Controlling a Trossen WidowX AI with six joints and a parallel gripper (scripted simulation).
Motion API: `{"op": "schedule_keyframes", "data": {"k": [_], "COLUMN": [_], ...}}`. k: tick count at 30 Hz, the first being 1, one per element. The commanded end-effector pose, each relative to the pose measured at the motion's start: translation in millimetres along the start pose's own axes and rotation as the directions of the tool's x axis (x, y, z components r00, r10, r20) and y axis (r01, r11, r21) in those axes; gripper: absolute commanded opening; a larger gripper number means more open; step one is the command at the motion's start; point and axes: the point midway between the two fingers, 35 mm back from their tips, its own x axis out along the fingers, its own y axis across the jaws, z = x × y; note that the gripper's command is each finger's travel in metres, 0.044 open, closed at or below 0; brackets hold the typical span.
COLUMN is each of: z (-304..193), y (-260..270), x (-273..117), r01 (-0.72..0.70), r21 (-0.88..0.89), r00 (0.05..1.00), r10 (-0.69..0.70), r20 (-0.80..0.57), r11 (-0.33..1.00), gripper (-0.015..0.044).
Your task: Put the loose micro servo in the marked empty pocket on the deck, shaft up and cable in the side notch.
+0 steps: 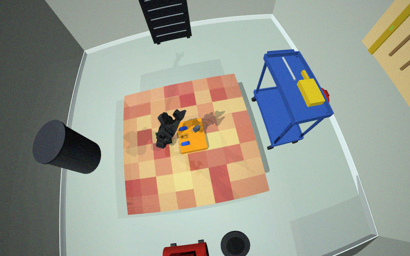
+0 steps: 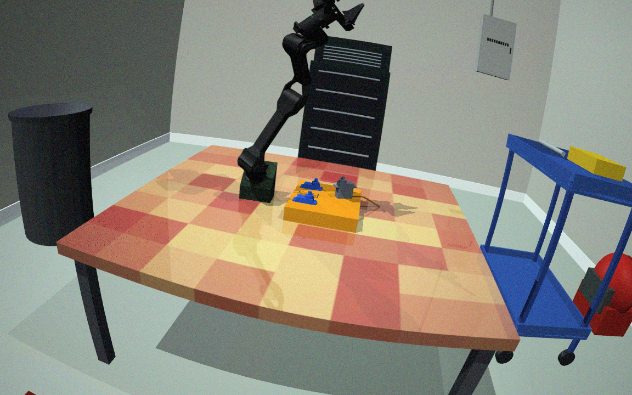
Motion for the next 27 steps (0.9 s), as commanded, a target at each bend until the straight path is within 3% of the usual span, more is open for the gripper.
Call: {"op": "schedule_keyframes", "data": {"k": [1, 27], "z": [3.3, 19.4], "y": [-14.3, -121.6], "x": [-6.5, -66.4], "r01": [0.038, 0.316], "r21": [0.005, 0.139], "r00": [0.999, 0.938], "r10": [-0.038, -0.331], "r20": [0.015, 0.099], "r11": [0.999, 0.938], "gripper": [0.0440, 0.0440]}}
